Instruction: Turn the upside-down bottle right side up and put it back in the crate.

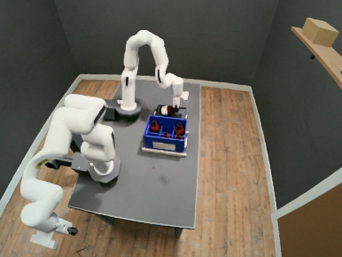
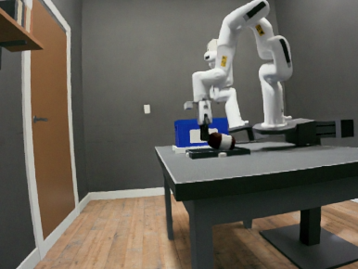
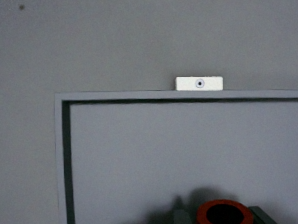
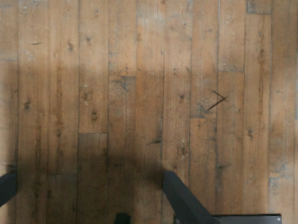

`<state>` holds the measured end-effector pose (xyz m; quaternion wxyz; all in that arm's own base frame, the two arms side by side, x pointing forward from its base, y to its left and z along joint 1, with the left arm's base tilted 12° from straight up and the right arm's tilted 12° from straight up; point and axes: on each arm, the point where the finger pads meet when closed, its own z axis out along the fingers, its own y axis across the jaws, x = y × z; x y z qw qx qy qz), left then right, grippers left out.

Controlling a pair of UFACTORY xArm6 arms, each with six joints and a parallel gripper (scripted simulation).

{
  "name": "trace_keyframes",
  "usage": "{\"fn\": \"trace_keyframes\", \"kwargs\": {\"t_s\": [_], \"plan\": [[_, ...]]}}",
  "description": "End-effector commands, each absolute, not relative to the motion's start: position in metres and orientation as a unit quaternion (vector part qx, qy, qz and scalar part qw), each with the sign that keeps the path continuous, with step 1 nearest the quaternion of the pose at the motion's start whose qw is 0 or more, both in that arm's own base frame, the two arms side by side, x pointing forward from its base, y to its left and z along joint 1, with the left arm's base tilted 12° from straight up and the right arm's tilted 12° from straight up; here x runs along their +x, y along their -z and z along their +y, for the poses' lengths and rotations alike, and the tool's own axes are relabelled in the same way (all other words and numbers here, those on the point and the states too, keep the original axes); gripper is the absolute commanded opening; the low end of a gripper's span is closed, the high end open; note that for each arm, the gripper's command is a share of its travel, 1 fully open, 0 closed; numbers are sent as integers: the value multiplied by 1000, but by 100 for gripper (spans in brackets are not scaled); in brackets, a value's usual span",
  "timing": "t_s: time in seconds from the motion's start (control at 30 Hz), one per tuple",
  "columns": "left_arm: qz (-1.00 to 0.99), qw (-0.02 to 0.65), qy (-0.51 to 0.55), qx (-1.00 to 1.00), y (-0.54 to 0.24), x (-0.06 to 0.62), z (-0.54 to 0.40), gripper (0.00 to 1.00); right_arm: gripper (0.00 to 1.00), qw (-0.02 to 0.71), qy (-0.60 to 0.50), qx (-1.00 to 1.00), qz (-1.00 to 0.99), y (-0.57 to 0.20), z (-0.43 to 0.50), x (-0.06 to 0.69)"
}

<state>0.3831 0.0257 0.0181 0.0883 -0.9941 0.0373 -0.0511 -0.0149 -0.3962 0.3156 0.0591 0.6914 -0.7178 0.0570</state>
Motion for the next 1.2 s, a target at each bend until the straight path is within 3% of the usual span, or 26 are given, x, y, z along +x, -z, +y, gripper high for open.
{"fn": "trace_keyframes", "kwargs": {"t_s": [0.0, 1.17], "plan": [[37, 88, 52, -994, -28, 382, 24, 33, 100, 61, -58, 691, -718, -317, -397, -15], [37, 88, 52, -994, -73, 345, 19, 34, 100, 61, -58, 691, -718, -317, -397, -15]]}}
